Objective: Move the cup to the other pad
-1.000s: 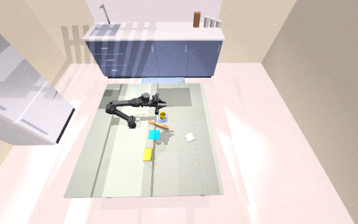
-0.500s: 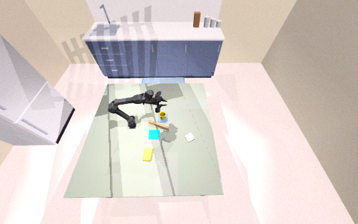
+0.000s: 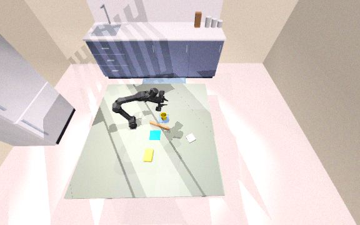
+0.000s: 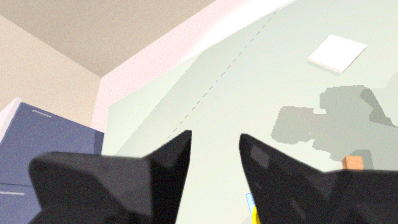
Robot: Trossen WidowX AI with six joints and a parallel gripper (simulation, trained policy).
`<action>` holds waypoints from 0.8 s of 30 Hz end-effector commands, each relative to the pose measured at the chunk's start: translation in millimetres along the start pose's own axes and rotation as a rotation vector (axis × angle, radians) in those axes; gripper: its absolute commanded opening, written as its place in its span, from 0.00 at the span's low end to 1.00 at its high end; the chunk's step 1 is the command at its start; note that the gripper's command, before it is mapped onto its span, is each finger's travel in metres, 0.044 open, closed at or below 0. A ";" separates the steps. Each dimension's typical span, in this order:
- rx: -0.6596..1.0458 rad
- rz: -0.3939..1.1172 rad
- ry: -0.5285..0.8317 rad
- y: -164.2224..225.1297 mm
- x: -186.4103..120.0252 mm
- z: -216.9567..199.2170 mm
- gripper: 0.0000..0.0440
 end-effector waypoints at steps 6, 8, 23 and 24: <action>0.102 0.088 0.074 12.3 5.4 2.7 0.36; 0.126 0.106 0.097 15.1 6.7 2.5 0.36; 0.264 0.219 0.299 36.5 18.9 -9.2 0.32; 0.269 0.225 0.315 38.0 20.1 -10.9 0.33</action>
Point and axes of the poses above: the point midway between the two fingers, 35 mm back from their tips, its own x axis out along the fingers, its own z axis across the jaws, y = z × x, the point moved 1 cm from there along -x, back along the fingers, and after that the axes turned 13 degrees about x, right-handed, at the moved point
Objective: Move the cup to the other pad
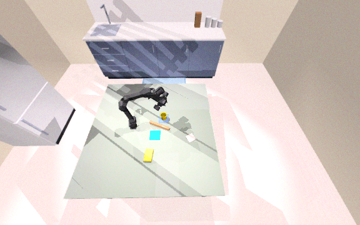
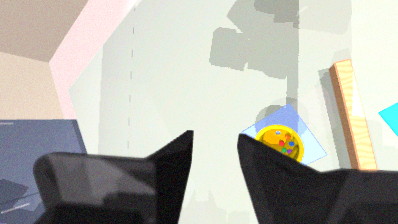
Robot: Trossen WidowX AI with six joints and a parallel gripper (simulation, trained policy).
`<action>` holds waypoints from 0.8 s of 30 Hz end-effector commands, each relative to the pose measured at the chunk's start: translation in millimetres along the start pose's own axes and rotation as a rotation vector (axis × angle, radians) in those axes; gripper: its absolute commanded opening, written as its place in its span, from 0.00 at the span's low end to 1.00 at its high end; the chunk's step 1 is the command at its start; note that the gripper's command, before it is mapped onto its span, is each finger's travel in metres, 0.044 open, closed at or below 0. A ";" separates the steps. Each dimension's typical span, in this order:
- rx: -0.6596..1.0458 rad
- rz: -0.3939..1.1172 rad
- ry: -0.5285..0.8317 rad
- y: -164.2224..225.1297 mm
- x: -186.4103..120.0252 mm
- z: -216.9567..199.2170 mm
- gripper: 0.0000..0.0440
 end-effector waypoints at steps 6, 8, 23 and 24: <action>0.043 0.038 0.129 6.7 15.6 -13.3 0.35; 0.051 0.046 0.163 8.2 19.6 -17.4 0.36; 0.079 0.099 0.422 20.2 48.1 -51.5 0.38; 0.080 0.102 0.440 21.0 49.9 -53.9 0.39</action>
Point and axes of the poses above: the point midway between the two fingers, 35 mm back from their tips, its own x axis out along the fingers, its own z axis across the jaws, y = z × x, the point moved 1 cm from there along -x, back along the fingers, and after that the axes turned 13 degrees about x, right-handed, at the moved point
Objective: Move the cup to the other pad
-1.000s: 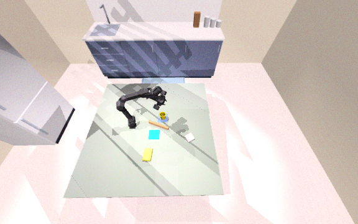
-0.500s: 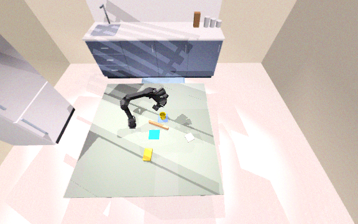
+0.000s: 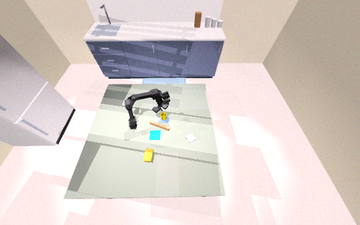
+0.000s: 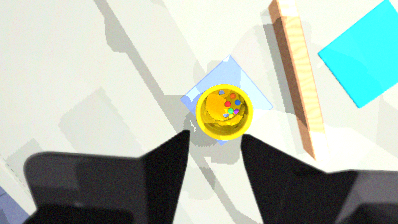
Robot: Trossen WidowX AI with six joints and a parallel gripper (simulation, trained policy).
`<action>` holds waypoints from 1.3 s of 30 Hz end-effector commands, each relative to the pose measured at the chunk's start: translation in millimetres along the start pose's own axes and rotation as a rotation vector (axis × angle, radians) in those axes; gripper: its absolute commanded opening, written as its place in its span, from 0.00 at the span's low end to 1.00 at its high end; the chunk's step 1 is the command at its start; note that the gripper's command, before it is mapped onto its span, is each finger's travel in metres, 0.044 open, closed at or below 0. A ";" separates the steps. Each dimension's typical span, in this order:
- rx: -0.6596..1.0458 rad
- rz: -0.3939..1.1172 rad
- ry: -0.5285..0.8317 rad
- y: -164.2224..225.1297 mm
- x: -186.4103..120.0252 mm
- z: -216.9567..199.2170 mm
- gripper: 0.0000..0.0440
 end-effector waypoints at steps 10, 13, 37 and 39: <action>0.026 0.012 0.192 3.9 33.7 -17.4 0.40; 0.034 0.010 0.225 4.5 43.0 -21.0 0.40; 0.034 0.006 0.368 6.5 119.6 -46.4 0.45; 0.023 0.010 0.374 6.9 126.3 -48.7 0.45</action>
Point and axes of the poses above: the point midway between the two fingers, 35 mm back from their tips, its own x axis out along the fingers, its own z axis across the jaws, y = z × x, the point moved 1 cm from there along -x, back along the fingers, and after that the axes turned 13 degrees about x, right-handed, at the moved point
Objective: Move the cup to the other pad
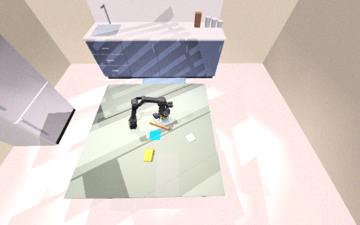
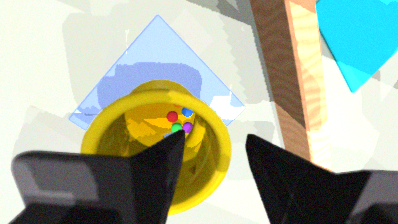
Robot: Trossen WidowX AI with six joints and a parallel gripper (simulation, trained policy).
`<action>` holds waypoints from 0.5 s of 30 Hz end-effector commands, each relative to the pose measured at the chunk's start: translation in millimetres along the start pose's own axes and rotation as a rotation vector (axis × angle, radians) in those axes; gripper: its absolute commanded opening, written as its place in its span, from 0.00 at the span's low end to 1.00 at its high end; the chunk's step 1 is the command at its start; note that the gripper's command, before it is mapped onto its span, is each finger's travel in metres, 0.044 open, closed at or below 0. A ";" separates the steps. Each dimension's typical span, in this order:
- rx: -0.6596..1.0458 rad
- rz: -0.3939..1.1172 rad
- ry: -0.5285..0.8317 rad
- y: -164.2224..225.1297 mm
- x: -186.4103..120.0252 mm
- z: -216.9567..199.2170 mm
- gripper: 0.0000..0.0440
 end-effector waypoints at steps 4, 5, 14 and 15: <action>-0.039 0.000 0.016 -0.3 19.6 -0.3 0.41; -0.043 -0.001 0.015 -0.7 21.3 -0.4 0.35; -0.076 -0.011 0.007 -4.6 19.2 -6.6 0.01; -0.074 -0.011 0.004 -5.2 17.4 -7.3 0.01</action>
Point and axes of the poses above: the point midway between the two fingers, 35 mm back from their tips, its own x axis out along the fingers, its own z axis across the jaws, y = z × x, the point moved 1 cm from there along -x, back along the fingers, and after that the axes turned 13 degrees about x, right-handed, at the moved point
